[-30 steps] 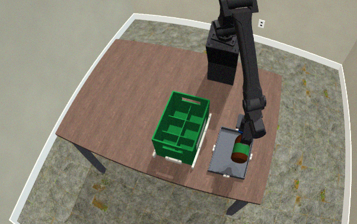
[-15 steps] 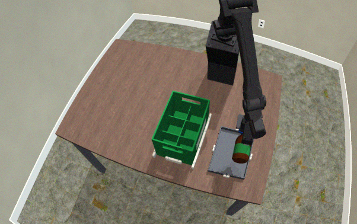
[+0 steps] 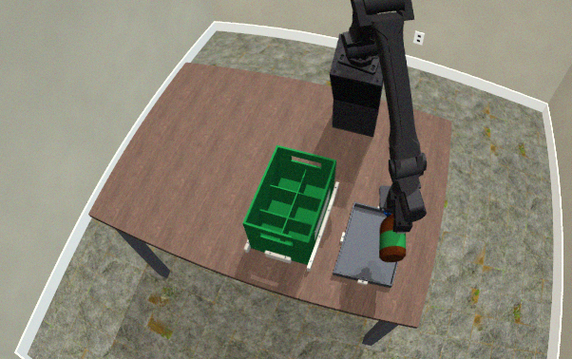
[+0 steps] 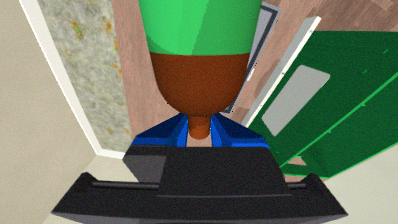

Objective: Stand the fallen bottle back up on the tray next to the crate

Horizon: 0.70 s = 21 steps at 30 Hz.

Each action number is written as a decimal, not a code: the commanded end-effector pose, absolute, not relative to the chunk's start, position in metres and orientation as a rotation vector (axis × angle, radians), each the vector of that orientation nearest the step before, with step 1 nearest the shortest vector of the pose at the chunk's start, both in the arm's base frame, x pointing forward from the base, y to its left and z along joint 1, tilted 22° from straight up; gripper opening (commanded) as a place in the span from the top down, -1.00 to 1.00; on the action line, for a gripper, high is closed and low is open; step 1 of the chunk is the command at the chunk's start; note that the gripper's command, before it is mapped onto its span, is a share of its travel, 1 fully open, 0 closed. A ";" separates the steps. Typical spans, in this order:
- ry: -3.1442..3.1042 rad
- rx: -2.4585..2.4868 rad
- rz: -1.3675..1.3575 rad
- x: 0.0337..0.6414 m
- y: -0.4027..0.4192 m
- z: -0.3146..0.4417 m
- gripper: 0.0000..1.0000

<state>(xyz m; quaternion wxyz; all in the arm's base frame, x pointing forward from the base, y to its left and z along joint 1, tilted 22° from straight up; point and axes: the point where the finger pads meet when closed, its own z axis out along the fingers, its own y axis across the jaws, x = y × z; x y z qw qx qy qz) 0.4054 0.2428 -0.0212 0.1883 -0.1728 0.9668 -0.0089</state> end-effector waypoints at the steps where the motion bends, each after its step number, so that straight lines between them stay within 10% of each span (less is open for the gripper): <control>1: 2.678 -0.562 -0.024 0.407 0.249 -0.004 1.00; 21: 2.678 -0.565 -0.025 0.407 0.249 -0.004 1.00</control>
